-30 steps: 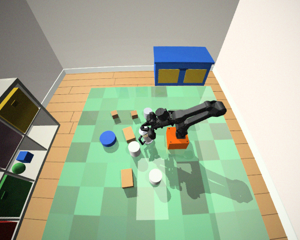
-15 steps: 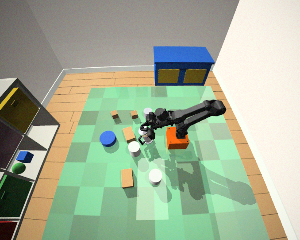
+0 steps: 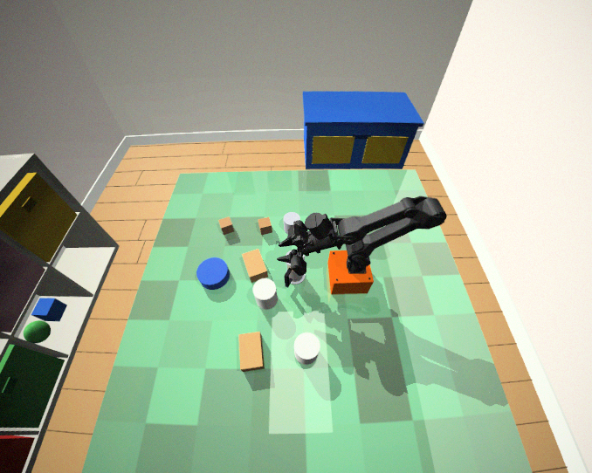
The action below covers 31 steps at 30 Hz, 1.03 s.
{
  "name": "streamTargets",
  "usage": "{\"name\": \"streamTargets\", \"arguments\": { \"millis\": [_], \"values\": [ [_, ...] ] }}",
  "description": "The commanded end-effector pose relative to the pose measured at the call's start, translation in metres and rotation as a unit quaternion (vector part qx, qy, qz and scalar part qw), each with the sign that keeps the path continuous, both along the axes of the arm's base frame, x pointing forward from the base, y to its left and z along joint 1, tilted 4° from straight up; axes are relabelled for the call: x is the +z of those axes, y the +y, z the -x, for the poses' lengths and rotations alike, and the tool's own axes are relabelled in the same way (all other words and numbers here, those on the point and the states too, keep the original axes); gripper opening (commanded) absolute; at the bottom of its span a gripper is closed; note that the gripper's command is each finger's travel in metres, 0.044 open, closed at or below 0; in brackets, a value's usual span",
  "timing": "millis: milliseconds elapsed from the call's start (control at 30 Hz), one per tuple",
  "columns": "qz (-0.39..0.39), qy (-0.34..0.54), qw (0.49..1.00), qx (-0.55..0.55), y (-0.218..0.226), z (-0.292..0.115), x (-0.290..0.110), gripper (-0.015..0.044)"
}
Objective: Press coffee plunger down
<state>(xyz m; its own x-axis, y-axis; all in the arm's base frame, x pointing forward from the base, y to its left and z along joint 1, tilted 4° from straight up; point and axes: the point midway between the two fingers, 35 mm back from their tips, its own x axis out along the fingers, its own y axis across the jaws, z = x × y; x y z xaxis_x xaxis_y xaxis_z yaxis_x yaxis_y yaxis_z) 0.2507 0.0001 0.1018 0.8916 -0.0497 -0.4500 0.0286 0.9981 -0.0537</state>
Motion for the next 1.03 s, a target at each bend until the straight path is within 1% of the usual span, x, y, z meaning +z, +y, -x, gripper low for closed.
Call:
{"name": "streamTargets", "arguments": {
  "millis": [0, 100, 133, 333, 433, 567, 633, 700, 1000],
  "values": [
    [0.0, 0.001, 1.0, 0.0, 0.0, 0.0, -0.001, 0.0354],
    [0.0, 0.001, 1.0, 0.0, 0.0, 0.0, -0.001, 0.0433],
    [0.0, 0.001, 1.0, 0.0, 0.0, 0.0, -0.001, 0.044],
    [0.004, -0.006, 1.0, 0.005, 0.002, -0.001, 0.008, 0.044],
    [0.003, -0.002, 1.0, 0.004, 0.005, 0.006, 0.025, 0.044],
    [0.003, 0.008, 1.0, 0.002, 0.007, 0.037, 0.063, 0.044],
    [0.003, 0.01, 1.0, 0.001, 0.006, 0.05, 0.072, 0.044],
    [0.003, 0.011, 1.0, 0.001, 0.006, 0.055, 0.075, 0.044],
    [0.003, 0.011, 1.0, 0.001, 0.006, 0.055, 0.075, 0.044]
  ]
}}
